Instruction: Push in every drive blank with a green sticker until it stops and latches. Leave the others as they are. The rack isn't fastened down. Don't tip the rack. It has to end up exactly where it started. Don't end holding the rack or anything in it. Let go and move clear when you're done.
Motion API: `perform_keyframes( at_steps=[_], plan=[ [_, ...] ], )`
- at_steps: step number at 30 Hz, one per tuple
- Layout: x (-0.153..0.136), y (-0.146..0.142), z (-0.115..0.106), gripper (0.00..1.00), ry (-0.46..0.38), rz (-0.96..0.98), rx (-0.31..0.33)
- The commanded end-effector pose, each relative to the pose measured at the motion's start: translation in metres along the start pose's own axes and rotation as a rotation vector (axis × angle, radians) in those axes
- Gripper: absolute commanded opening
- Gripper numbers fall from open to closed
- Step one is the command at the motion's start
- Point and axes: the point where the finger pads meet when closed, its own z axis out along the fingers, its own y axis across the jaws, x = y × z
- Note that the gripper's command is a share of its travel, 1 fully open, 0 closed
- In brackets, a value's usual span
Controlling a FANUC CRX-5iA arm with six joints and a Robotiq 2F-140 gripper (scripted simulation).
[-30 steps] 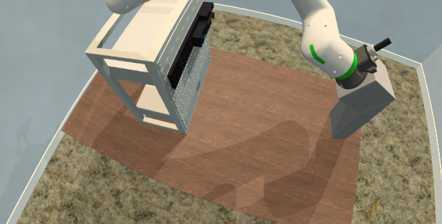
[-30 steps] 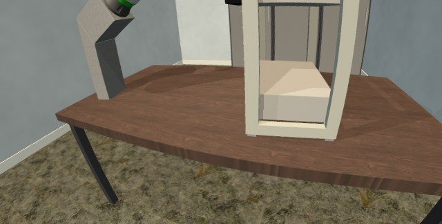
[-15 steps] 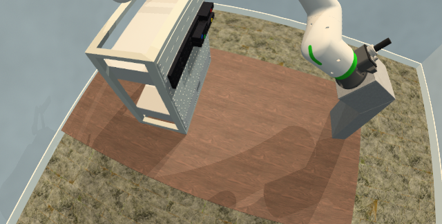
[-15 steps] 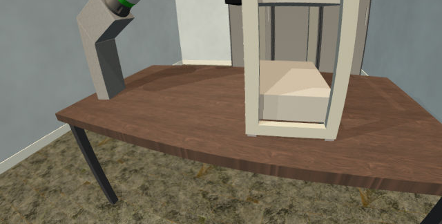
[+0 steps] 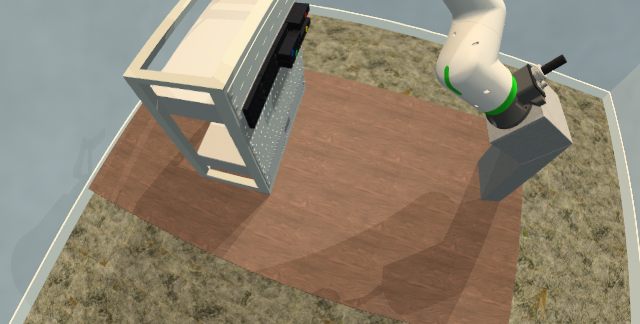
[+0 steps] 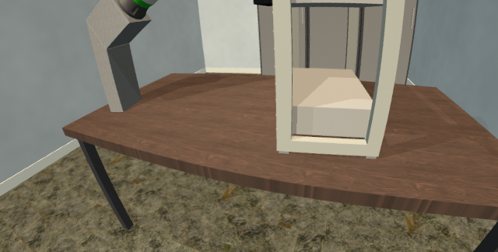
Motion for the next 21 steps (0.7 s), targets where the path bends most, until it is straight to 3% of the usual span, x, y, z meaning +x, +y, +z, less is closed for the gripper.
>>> perform_keyframes(
  at_steps=[1, 4, 7, 19, 21],
  plan=[
    [0.020, 0.037, 0.011, 1.00, 0.008, 0.048, -0.083],
    [0.025, 0.046, 0.013, 1.00, 0.011, 0.060, -0.103],
    [0.037, 0.073, 0.017, 1.00, 0.020, 0.099, -0.160],
    [0.041, 0.209, 0.038, 1.00, 0.009, 0.213, -0.423],
    [0.041, 0.209, 0.038, 1.00, 0.009, 0.213, -0.423]
  ],
)
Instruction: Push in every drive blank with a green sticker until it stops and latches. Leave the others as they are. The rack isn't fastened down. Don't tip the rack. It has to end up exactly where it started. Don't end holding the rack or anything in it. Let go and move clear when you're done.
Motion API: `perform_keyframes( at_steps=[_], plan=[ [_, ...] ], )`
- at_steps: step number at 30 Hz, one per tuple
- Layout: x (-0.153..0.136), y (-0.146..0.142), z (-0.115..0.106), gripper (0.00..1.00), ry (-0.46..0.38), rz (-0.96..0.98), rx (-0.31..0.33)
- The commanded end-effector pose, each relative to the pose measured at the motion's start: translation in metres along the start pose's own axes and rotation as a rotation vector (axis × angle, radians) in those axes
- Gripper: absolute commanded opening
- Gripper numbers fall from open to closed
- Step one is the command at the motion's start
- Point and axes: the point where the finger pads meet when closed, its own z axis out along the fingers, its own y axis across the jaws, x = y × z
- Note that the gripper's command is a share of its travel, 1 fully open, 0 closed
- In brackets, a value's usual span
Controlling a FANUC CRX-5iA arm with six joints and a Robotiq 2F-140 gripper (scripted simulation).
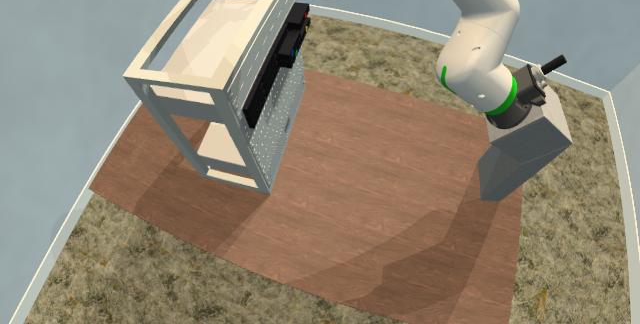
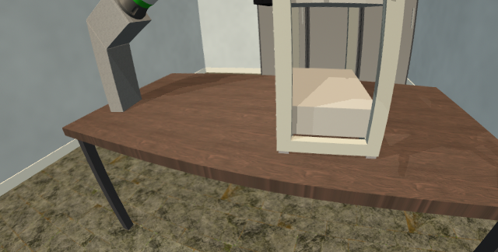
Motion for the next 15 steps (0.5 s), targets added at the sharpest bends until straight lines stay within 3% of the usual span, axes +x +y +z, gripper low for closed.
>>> perform_keyframes(
  at_steps=[1, 15],
  plan=[
    [0.006, 0.026, 0.013, 1.00, -0.006, 0.024, -0.056],
    [0.026, 0.182, 0.058, 1.00, -0.048, 0.199, -0.389]
  ],
)
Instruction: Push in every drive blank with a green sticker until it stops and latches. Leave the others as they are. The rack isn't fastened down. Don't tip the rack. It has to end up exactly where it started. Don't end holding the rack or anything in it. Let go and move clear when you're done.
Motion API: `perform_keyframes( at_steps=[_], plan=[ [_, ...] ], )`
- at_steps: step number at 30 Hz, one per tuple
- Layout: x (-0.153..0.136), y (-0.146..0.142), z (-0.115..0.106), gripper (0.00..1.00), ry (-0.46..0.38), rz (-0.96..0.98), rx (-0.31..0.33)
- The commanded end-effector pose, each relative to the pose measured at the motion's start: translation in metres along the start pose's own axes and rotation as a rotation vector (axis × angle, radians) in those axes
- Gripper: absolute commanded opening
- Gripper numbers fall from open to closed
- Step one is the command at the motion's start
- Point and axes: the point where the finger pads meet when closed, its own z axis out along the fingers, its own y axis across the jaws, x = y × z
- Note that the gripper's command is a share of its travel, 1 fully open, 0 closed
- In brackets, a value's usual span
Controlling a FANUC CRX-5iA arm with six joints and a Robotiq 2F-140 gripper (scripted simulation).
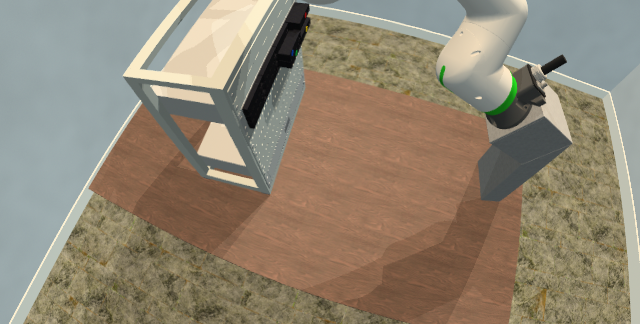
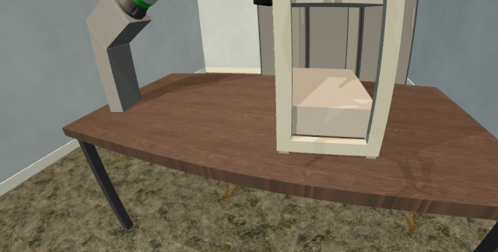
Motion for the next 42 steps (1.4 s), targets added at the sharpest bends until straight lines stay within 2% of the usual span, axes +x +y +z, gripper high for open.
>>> perform_keyframes(
  at_steps=[1, 2, 5, 9, 17, 19, 22, 31, 34, 36, 38, 42],
  plan=[
    [0.008, 0.027, 0.015, 1.00, -0.015, 0.035, -0.066],
    [0.008, 0.027, 0.015, 1.00, -0.015, 0.035, -0.066],
    [0.017, 0.067, 0.033, 1.00, -0.037, 0.091, -0.160],
    [0.022, 0.107, 0.047, 1.00, -0.066, 0.150, -0.254],
    [0.024, 0.190, 0.063, 1.00, -0.147, 0.286, -0.450],
    [0.024, 0.190, 0.063, 1.00, -0.147, 0.286, -0.450],
    [0.024, 0.209, 0.067, 1.00, -0.168, 0.322, -0.500],
    [0.030, 0.243, 0.110, 1.00, -0.190, 0.392, -0.650],
    [0.023, 0.270, 0.103, 1.00, -0.242, 0.442, -0.722],
    [0.023, 0.270, 0.103, 1.00, -0.242, 0.442, -0.722],
    [0.018, 0.286, 0.098, 1.00, -0.279, 0.475, -0.767],
    [0.002, 0.332, 0.107, 1.00, -0.315, 0.500, -0.895]
  ],
)
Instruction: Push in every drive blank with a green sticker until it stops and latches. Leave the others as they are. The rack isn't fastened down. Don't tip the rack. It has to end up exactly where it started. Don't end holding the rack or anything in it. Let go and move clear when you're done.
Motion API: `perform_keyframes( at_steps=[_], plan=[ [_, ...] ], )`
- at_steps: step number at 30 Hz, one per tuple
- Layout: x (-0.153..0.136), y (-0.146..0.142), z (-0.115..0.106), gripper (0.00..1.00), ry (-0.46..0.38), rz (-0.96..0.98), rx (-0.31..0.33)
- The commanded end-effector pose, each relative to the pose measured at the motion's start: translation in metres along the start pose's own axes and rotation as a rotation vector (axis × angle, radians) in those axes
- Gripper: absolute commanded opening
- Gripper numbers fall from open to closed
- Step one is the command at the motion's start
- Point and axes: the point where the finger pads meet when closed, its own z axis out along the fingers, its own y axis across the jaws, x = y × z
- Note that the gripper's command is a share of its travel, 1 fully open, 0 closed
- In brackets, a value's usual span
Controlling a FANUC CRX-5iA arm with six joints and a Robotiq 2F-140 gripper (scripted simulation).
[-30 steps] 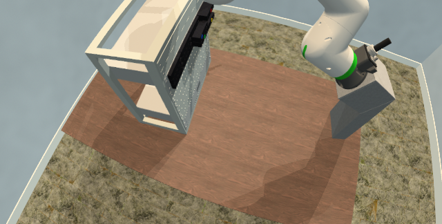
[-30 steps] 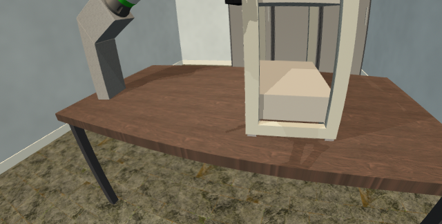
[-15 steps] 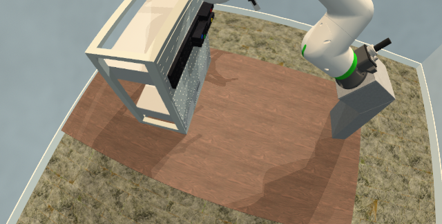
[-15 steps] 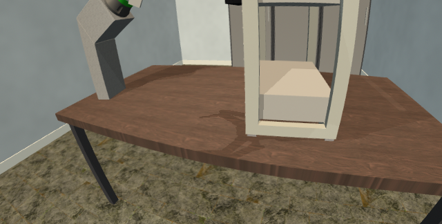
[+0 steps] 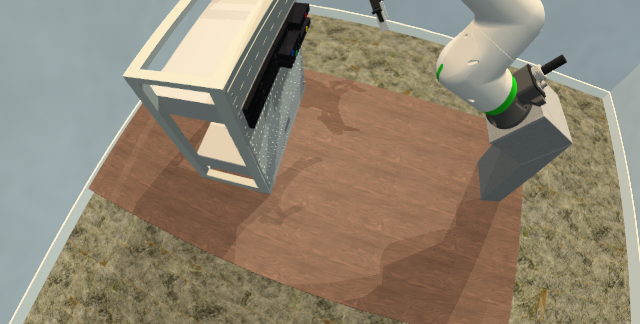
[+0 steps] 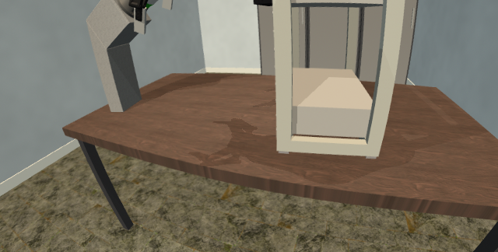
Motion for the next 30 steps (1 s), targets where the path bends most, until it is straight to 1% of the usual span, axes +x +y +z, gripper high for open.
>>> perform_keyframes(
  at_steps=[1, 5, 9, 11, 17, 24, 26, 28, 30],
  plan=[
    [0.009, 0.023, 0.035, 1.00, -0.024, 0.031, -0.113],
    [0.013, 0.052, 0.068, 1.00, -0.079, 0.075, -0.249],
    [0.013, 0.085, 0.096, 1.00, -0.145, 0.123, -0.388],
    [0.013, 0.085, 0.096, 1.00, -0.145, 0.123, -0.388],
    [0.008, 0.132, 0.122, 1.00, -0.255, 0.196, -0.581],
    [-0.005, 0.179, 0.135, 1.00, -0.394, 0.280, -0.777],
    [-0.010, 0.190, 0.135, 1.00, -0.436, 0.304, -0.827],
    [-0.010, 0.190, 0.135, 1.00, -0.436, 0.304, -0.827],
    [-0.014, 0.200, 0.135, 1.00, -0.477, 0.327, -0.875]
  ],
)
